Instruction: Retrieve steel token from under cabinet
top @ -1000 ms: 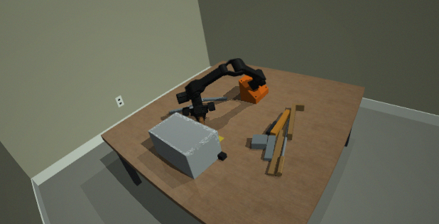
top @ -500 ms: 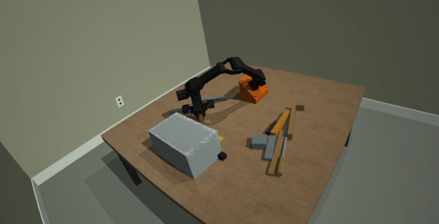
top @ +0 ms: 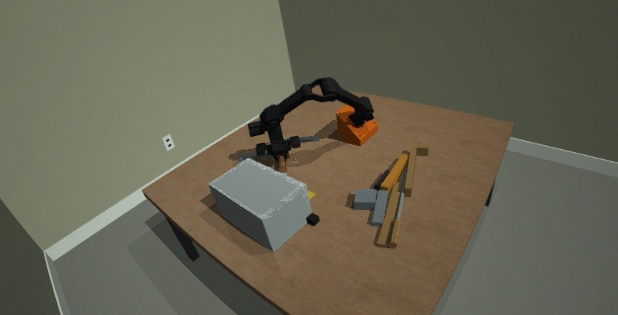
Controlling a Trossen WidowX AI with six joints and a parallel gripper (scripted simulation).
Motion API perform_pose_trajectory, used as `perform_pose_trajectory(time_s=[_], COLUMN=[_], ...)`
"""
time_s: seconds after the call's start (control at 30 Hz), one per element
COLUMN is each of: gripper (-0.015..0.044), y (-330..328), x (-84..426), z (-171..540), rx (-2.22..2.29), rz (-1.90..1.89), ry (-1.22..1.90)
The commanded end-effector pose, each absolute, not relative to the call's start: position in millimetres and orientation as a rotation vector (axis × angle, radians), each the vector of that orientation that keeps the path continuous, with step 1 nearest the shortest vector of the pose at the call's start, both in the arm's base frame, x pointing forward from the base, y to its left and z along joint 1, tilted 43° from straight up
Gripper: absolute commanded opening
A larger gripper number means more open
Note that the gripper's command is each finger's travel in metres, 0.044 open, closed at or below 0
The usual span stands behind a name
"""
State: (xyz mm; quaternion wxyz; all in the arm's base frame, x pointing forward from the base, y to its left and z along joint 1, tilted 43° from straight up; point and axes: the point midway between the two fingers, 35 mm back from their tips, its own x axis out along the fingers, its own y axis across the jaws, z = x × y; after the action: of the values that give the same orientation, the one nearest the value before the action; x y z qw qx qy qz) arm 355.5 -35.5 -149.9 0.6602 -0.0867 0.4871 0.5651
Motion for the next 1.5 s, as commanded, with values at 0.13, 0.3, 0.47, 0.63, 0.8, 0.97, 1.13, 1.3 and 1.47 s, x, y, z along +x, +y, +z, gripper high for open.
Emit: perform_pose_trajectory(time_s=[0.13,0.3,0.47,0.63,0.8,0.97,1.13,1.3,1.47], gripper=[0.0000,0.0000,0.0000,0.0000,0.0000,0.0000,0.0000,0.0000,0.0000], y=[-47.7,-55.1,-55.1,-59.5,-65.8,-69.2,-70.3,-73.1,-75.9], x=[345.1,339.4,340.9,341.5,340.8,337.4,337.3,338.4,339.5], z=[-160.2,-166.0,-163.7,-159.2,-151.3,-146.5,-146.9,-149.4,-152.0], rx=[-0.192,-0.192,-0.193,-0.192,-0.188,-0.184,-0.186,-0.187,-0.189], rz=[1.279,1.279,1.276,1.276,1.275,1.272,1.273,1.274,1.275], ry=[1.102,1.102,1.105,1.105,1.107,1.110,1.109,1.108,1.107])
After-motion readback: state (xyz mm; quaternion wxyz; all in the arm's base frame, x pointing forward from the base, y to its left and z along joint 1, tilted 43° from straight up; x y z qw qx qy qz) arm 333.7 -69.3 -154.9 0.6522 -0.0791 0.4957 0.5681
